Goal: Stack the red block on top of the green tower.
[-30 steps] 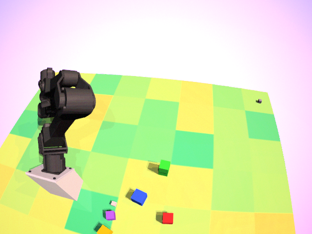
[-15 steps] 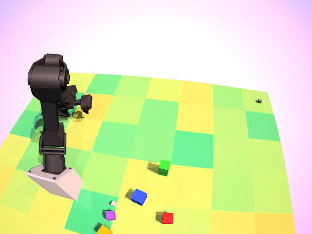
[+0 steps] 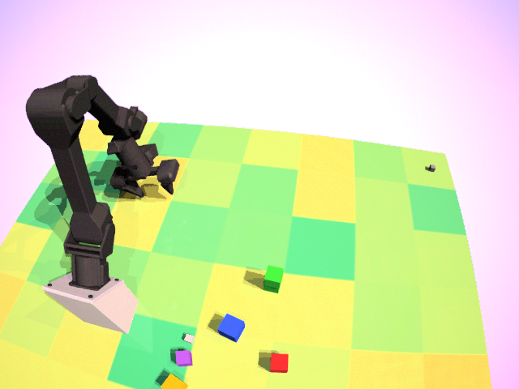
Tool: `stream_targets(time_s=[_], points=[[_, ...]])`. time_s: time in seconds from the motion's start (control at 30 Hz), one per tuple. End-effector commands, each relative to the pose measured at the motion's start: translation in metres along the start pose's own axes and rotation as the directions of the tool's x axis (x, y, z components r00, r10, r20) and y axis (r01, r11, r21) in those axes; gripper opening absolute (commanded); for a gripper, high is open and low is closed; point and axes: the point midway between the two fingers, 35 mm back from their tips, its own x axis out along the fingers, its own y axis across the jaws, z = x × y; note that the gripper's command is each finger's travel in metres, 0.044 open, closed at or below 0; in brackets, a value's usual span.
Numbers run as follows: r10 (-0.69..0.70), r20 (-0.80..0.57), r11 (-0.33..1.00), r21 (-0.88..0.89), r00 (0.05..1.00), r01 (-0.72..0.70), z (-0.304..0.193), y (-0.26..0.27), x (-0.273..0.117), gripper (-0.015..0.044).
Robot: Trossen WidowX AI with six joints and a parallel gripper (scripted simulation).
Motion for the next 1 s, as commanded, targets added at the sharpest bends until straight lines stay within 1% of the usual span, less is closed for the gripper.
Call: stream_targets(time_s=[0.0, 0.57, 0.97], points=[[-0.027, -0.046, 0.998, 0.048, 0.999, 0.029, 0.003, -0.019, 0.009, 0.0440], [-0.101, -0.224, 0.951, 0.265, 0.969, 0.160, -0.004, -0.109, 0.037, 0.0440], [-0.089, -0.332, 0.878, 0.420, 0.939, 0.232, -0.026, -0.182, 0.050, 0.0440]])
